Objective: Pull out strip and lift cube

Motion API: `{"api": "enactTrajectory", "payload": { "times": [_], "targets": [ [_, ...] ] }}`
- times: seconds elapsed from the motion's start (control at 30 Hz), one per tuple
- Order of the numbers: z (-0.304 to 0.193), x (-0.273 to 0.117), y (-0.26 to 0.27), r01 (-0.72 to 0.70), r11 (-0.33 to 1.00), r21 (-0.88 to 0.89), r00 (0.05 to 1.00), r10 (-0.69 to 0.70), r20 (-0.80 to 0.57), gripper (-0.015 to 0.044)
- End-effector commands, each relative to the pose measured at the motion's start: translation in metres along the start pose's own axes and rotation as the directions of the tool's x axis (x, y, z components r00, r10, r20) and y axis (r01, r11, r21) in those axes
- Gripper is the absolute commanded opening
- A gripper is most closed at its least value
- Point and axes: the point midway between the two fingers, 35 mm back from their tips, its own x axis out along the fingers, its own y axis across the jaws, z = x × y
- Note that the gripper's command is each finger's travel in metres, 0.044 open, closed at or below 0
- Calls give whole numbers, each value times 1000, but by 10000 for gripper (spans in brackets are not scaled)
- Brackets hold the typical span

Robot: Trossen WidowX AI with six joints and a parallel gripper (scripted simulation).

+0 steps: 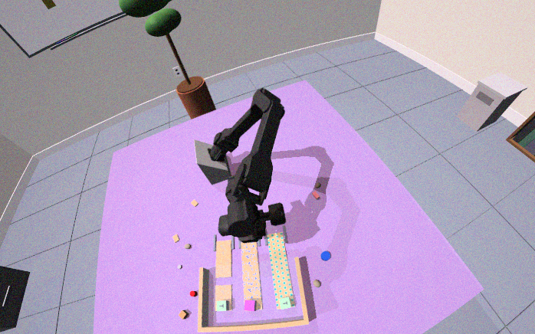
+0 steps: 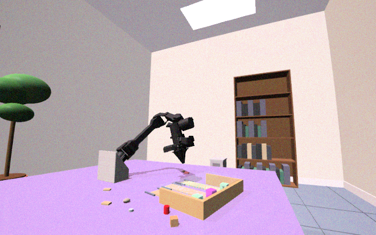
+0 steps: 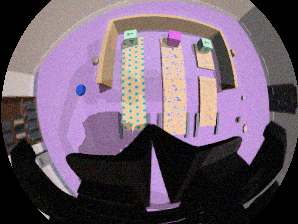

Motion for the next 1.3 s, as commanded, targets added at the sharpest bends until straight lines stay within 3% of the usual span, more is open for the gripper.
{"api": "enactTrajectory", "payload": {
  "times": [0.0, 1.27],
  "targets": [
    [-8, 31, 36, 75, 997, -5, 967, -74, -245, 0],
    [-14, 76, 35, 77, 997, -6, 965, -76, -251, 0]
  ]
}}
